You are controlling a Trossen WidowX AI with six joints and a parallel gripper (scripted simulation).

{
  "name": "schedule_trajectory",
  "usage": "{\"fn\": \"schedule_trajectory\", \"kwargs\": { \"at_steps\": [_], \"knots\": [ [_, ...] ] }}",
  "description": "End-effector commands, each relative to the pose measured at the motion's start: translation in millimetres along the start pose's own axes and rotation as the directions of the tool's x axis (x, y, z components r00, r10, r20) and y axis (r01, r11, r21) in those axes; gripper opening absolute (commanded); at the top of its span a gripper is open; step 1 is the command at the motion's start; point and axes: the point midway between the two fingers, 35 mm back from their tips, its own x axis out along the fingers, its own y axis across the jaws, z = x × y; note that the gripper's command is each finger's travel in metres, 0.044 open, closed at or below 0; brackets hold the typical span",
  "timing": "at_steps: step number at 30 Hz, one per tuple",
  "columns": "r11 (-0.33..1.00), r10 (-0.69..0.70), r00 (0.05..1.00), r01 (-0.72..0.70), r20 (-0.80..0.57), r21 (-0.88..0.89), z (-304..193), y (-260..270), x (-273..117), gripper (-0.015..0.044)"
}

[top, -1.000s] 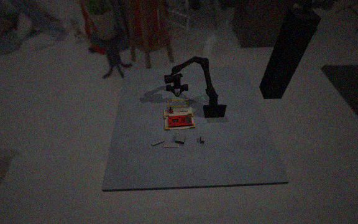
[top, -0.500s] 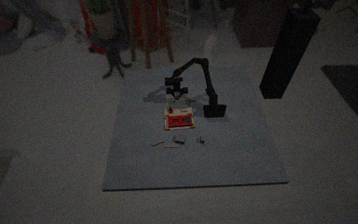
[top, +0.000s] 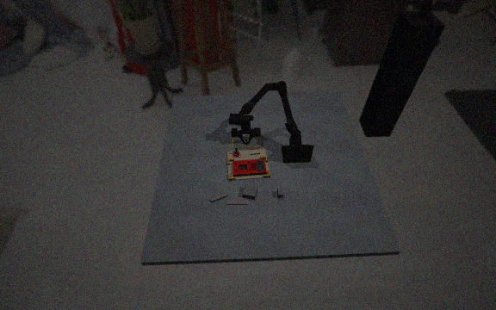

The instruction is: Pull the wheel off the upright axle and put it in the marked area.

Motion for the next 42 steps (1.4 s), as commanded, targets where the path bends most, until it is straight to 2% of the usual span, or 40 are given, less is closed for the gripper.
{"fn": "schedule_trajectory", "kwargs": {
  "at_steps": [1, 3, 14, 15, 21, 26, 28, 31, 32, 35, 42],
  "knots": [
    [1.0, -0.006, 1.0, 0.006, 0.005, -0.011, -2, -3, 5, 0.0],
    [1.0, -0.006, 1.0, 0.006, 0.005, -0.011, -2, -3, 5, 0.0],
    [1.0, 0.001, 1.0, -0.001, 0.0, -0.002, -1, 1, -1, 0.0289],
    [1.0, 0.001, 1.0, -0.001, 0.0, -0.003, -1, 1, -6, 0.03],
    [1.0, -0.006, 1.0, 0.006, 0.002, -0.011, -1, 1, -56, 0.03],
    [1.0, -0.007, 1.0, 0.007, 0.002, -0.012, -1, 1, -58, 0.03],
    [1.0, -0.005, 1.0, 0.005, -0.01, -0.02, -10, -6, -57, 0.0352],
    [1.0, -0.007, 1.0, 0.007, -0.026, -0.016, -29, -39, -83, 0.0431],
    [1.0, -0.009, 1.0, 0.009, -0.022, -0.017, -33, -52, -90, 0.044],
    [1.0, -0.011, 1.0, 0.011, -0.003, -0.016, -41, -80, -104, 0.044],
    [1.0, -0.011, 1.0, 0.011, -0.002, -0.016, -41, -82, -105, 0.044]
  ]
}}
